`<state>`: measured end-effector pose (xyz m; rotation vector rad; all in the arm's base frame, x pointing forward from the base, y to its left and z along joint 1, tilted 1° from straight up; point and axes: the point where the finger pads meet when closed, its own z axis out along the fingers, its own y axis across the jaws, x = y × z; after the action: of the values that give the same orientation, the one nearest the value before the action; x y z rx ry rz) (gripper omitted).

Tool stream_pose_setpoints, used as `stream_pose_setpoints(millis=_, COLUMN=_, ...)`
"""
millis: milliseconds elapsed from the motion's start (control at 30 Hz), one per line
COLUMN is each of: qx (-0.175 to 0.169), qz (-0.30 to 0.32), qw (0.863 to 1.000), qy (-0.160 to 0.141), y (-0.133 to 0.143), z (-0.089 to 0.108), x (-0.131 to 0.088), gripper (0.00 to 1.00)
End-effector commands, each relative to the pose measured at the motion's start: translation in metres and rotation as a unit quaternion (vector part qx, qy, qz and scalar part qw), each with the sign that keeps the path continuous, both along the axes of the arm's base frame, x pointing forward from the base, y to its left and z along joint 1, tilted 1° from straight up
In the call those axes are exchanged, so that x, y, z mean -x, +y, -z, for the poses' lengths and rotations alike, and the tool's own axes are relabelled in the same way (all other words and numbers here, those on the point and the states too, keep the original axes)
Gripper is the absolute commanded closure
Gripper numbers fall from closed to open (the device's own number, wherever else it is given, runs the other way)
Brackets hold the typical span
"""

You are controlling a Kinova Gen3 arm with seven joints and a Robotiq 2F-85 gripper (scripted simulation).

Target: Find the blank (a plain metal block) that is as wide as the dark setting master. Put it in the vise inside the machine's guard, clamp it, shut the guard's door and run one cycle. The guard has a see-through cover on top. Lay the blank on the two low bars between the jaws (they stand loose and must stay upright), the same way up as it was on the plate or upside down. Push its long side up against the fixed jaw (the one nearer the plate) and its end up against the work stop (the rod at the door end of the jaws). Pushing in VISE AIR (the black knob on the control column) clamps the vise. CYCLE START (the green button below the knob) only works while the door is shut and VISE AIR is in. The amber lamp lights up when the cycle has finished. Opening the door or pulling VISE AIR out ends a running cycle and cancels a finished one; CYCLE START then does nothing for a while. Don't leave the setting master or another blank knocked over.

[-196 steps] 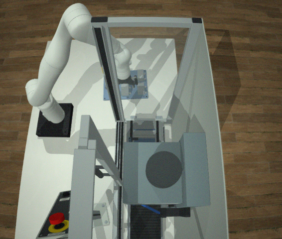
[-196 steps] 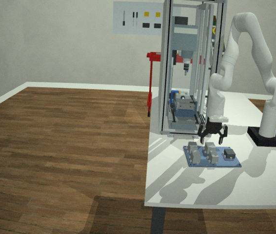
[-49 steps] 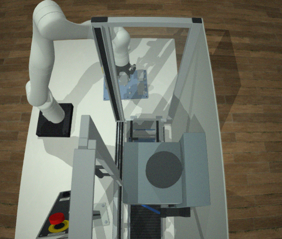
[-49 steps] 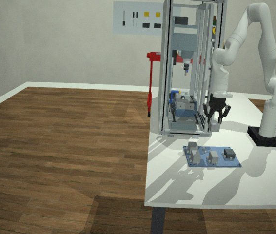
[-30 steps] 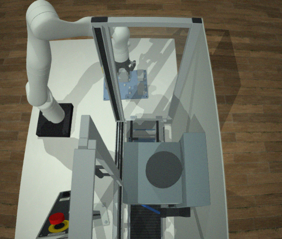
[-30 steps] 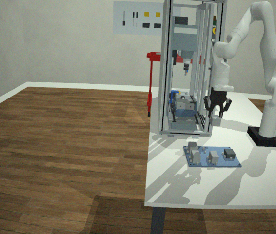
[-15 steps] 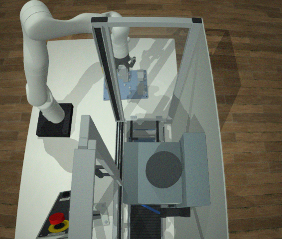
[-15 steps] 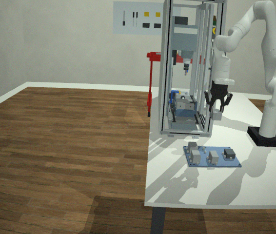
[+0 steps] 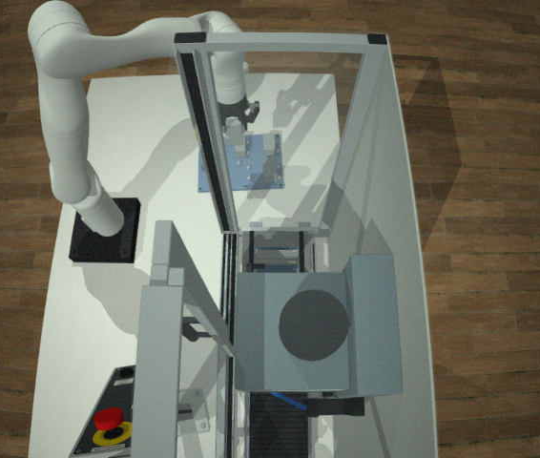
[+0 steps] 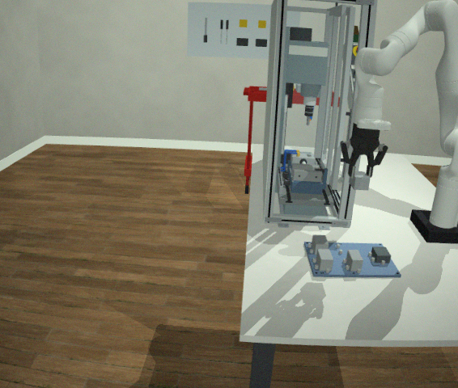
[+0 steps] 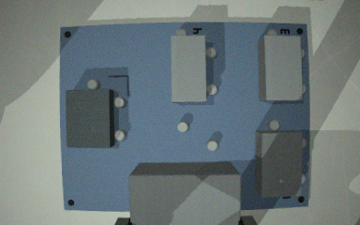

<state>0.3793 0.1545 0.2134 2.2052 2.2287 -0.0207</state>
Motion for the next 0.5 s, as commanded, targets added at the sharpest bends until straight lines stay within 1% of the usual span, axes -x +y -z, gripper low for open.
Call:
stream_pose_setpoints(millis=0, qx=0.000, qz=0.000, qw=1.000, qy=-0.001, y=0.000, z=-0.001, x=0.000, gripper=0.90)
stream_pose_setpoints(millis=200, qx=0.000, qz=0.000, qw=1.000, qy=-0.001, y=0.000, z=-0.001, x=0.000, gripper=0.90)
stream_pose_setpoints(millis=367, qx=0.000, qz=0.000, qw=1.000, qy=-0.001, y=0.002, z=-0.002, x=0.050, gripper=0.90)
stream_pose_setpoints(millis=467, qx=0.000, qz=0.000, qw=1.000, qy=-0.001, y=0.002, z=-0.002, x=0.050, gripper=0.90)
